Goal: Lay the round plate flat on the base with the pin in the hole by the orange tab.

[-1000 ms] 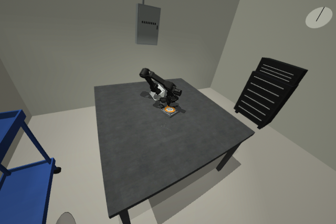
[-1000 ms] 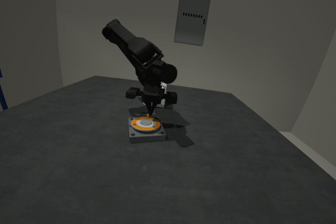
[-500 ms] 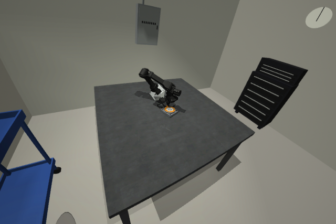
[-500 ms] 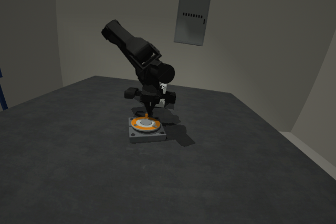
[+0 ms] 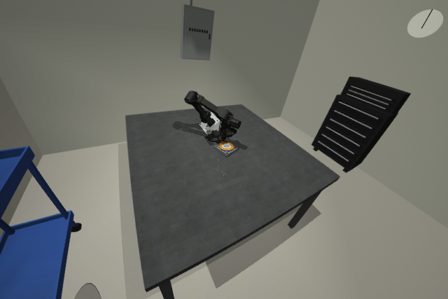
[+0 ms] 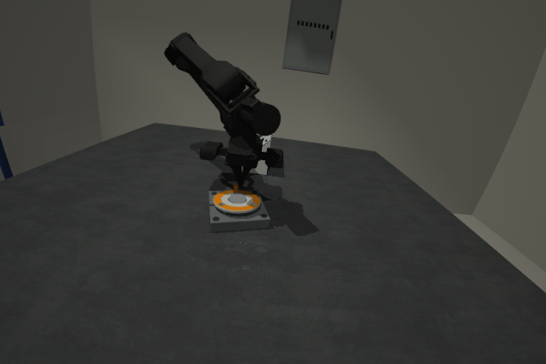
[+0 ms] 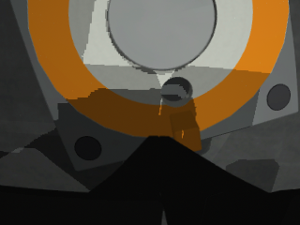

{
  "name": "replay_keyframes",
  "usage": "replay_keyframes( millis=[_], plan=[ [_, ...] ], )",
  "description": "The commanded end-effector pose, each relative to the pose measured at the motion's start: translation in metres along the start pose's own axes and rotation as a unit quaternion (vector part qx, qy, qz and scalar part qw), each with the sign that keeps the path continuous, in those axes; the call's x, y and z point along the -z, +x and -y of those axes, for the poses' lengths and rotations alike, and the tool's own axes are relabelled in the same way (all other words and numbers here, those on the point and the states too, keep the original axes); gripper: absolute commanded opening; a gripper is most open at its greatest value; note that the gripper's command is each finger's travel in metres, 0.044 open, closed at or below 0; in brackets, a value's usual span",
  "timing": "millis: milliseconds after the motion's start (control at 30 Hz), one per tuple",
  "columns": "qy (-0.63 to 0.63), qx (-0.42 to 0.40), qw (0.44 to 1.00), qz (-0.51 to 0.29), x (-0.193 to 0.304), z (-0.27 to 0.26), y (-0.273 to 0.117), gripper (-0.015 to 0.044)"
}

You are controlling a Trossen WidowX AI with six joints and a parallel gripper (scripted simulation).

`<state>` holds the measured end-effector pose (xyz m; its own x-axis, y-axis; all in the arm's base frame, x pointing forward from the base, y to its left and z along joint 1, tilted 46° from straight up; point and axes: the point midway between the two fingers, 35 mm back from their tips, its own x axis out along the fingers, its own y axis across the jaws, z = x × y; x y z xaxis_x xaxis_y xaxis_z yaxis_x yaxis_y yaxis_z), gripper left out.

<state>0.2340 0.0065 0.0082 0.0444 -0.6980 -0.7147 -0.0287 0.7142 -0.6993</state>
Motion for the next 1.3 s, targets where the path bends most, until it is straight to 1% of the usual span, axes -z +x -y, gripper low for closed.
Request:
replay_keyframes(
  millis=[0, 1267],
  plan=[
    [0.003, 0.01, 1.0, -0.001, 0.0, 0.008, 0.002, 0.0],
    [0.003, 0.011, 1.0, -0.001, -0.007, 0.024, 0.001, 0.0]
  ],
)
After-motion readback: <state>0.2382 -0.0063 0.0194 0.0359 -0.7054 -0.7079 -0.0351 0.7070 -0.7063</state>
